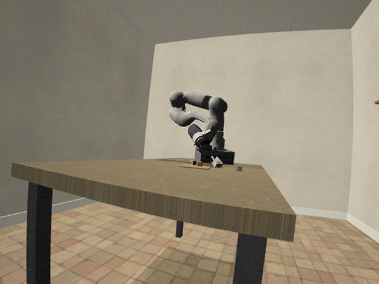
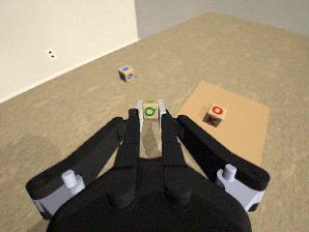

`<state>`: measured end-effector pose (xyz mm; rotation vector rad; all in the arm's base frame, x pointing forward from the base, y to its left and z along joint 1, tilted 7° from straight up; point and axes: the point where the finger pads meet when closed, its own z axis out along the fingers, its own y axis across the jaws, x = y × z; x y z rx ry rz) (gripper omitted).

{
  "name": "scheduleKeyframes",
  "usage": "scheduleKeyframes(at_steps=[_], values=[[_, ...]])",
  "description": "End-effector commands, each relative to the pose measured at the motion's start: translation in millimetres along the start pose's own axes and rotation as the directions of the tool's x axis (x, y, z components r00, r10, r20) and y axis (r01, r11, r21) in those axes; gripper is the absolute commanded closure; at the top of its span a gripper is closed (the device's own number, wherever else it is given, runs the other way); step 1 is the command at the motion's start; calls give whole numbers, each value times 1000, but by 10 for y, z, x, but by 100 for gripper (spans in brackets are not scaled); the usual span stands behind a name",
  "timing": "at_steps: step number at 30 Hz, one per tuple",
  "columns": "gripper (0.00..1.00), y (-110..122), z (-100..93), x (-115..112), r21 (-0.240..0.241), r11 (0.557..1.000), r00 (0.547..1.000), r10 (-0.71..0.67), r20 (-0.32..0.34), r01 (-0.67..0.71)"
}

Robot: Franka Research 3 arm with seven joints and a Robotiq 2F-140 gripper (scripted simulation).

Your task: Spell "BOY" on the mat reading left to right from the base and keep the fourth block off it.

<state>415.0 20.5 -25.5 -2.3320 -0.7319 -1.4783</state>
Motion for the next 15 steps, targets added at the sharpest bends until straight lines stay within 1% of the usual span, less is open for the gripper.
scheduleKeyframes(at_steps=[1, 2, 3, 5, 6, 8, 9, 13, 14, 15], values=[[87, -1, 4, 3, 0, 1000, 1000, -7, -1, 7], [87, -1, 4, 3, 0, 1000, 1000, -7, -1, 7], [85, -1, 4, 3, 0, 1000, 1000, -7, -1, 7], [85, -1, 4, 3, 0, 1000, 1000, -7, -1, 7], [82, -1, 4, 3, 0, 1000, 1000, -7, -1, 7], [82, -1, 4, 3, 0, 1000, 1000, -7, -1, 7], [80, -1, 4, 3, 0, 1000, 1000, -7, -1, 7], [80, -1, 4, 3, 0, 1000, 1000, -7, -1, 7], [78, -1, 4, 3, 0, 1000, 1000, -7, -1, 7], [78, -1, 4, 3, 0, 1000, 1000, -7, -1, 7]])
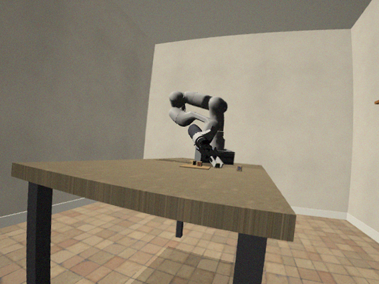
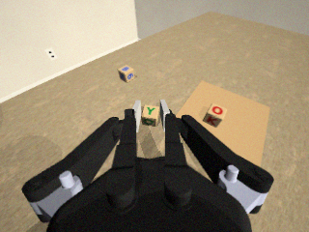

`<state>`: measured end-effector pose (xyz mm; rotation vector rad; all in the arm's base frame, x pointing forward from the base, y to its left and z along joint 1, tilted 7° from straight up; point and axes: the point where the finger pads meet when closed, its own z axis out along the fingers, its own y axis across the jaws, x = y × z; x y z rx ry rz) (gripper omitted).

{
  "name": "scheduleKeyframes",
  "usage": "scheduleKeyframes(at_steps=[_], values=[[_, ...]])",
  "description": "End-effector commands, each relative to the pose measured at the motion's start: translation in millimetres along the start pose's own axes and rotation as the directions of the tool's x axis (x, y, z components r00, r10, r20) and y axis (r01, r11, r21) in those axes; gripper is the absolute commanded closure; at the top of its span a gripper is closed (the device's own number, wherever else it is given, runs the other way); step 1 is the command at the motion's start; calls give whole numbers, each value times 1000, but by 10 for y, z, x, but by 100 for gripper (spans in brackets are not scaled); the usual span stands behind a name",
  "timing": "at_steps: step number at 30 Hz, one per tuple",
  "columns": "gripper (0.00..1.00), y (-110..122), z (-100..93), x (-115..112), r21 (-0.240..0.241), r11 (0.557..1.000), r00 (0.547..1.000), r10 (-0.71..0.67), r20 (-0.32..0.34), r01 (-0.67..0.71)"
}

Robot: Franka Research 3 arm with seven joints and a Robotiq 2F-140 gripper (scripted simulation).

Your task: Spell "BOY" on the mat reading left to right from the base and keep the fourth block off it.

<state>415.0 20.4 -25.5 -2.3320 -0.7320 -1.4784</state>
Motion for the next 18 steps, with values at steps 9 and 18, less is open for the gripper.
scheduleKeyframes(at_steps=[9, 18], values=[[75, -1, 4, 3, 0, 1000, 1000, -7, -1, 7], [75, -1, 4, 3, 0, 1000, 1000, -7, -1, 7]])
